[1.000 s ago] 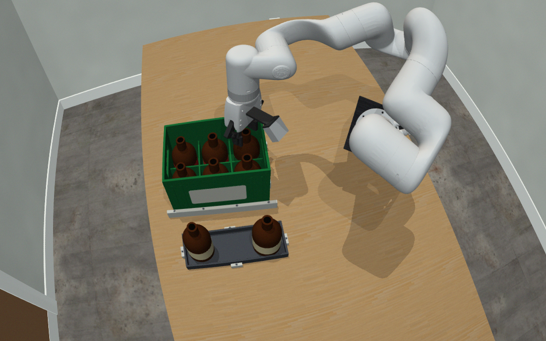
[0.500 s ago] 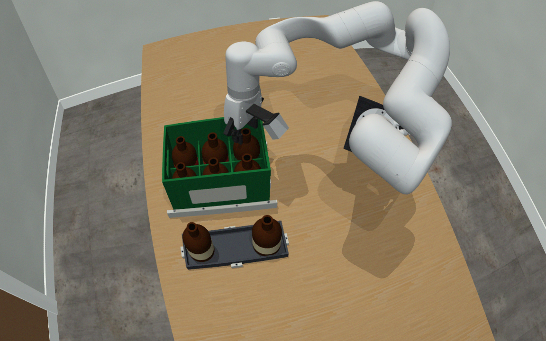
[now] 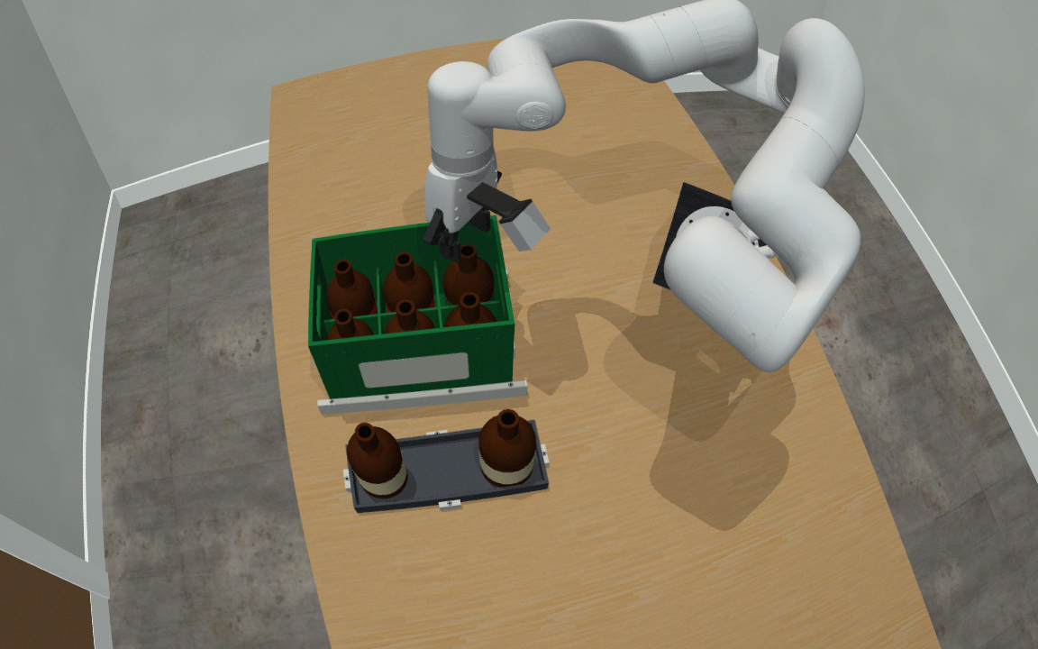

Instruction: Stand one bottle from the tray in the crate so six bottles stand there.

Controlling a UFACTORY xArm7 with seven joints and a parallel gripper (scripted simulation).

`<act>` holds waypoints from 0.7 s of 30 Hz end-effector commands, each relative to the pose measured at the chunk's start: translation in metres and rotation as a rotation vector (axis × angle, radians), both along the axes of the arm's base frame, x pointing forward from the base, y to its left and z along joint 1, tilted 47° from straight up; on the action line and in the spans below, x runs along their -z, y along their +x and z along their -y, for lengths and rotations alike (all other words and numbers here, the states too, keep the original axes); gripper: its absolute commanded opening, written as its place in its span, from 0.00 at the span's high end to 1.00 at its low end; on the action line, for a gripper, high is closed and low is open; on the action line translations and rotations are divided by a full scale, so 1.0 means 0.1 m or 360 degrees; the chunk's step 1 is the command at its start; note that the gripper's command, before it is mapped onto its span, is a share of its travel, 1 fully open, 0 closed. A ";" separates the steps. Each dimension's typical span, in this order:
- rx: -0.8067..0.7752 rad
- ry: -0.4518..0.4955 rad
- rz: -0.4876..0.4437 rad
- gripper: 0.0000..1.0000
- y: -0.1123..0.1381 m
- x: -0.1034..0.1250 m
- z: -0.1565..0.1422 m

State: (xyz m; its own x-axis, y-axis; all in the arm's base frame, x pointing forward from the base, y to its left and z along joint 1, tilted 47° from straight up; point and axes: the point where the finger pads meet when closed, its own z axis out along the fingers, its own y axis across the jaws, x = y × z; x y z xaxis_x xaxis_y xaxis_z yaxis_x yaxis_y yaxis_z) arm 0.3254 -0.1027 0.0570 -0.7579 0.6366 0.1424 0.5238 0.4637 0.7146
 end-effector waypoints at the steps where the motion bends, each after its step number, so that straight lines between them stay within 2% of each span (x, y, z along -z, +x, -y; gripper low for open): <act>1: 0.0004 -0.0003 0.0001 0.35 -0.04 -0.07 0.08; 21: 0.0004 -0.0003 0.0001 0.35 -0.16 -0.30 0.28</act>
